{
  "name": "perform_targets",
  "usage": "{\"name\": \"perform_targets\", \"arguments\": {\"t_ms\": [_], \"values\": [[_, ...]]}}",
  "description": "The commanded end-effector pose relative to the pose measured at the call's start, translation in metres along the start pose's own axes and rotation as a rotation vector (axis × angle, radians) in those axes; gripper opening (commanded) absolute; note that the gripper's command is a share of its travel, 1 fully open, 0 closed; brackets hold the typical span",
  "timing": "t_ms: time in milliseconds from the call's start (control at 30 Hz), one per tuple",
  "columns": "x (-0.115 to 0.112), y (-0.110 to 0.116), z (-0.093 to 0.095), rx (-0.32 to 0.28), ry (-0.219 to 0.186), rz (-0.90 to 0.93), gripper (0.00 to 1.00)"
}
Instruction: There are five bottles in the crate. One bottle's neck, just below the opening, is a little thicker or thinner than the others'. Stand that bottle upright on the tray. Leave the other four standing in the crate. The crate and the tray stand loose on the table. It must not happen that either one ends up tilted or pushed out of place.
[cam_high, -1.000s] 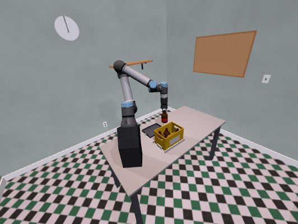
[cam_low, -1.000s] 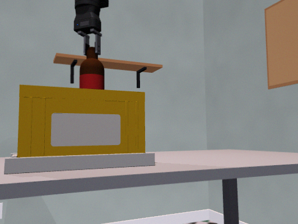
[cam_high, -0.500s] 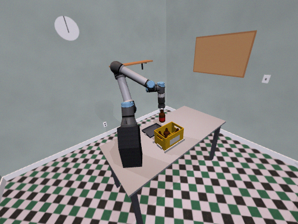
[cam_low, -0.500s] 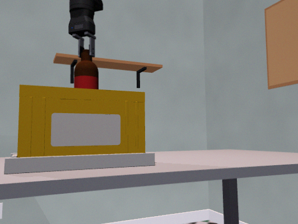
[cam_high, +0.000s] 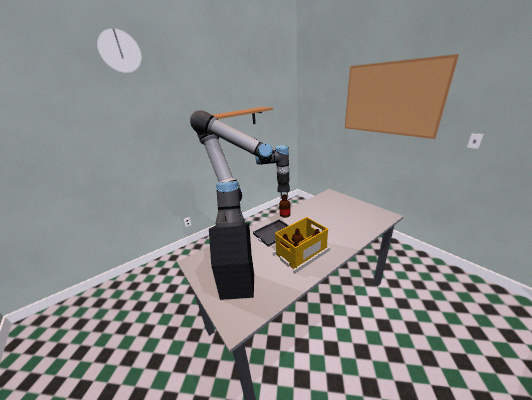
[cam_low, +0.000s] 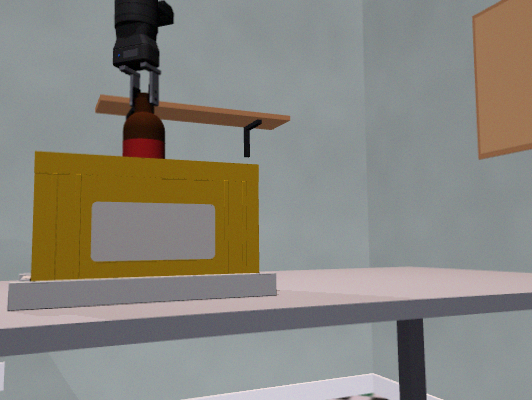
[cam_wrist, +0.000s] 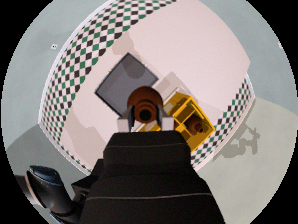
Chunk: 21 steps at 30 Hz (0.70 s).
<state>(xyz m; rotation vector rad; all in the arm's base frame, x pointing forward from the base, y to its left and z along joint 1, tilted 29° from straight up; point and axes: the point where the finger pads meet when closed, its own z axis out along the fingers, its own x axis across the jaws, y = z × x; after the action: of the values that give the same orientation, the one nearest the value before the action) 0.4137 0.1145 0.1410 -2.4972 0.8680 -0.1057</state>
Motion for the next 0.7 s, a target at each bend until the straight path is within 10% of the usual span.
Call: {"name": "perform_targets", "arguments": {"t_ms": [0, 667], "values": [[-0.011, -0.005, -0.001, 0.0, 0.001, 0.0, 0.0], [-0.049, -0.022, -0.001, 0.0, 0.001, 0.0, 0.0]]}}
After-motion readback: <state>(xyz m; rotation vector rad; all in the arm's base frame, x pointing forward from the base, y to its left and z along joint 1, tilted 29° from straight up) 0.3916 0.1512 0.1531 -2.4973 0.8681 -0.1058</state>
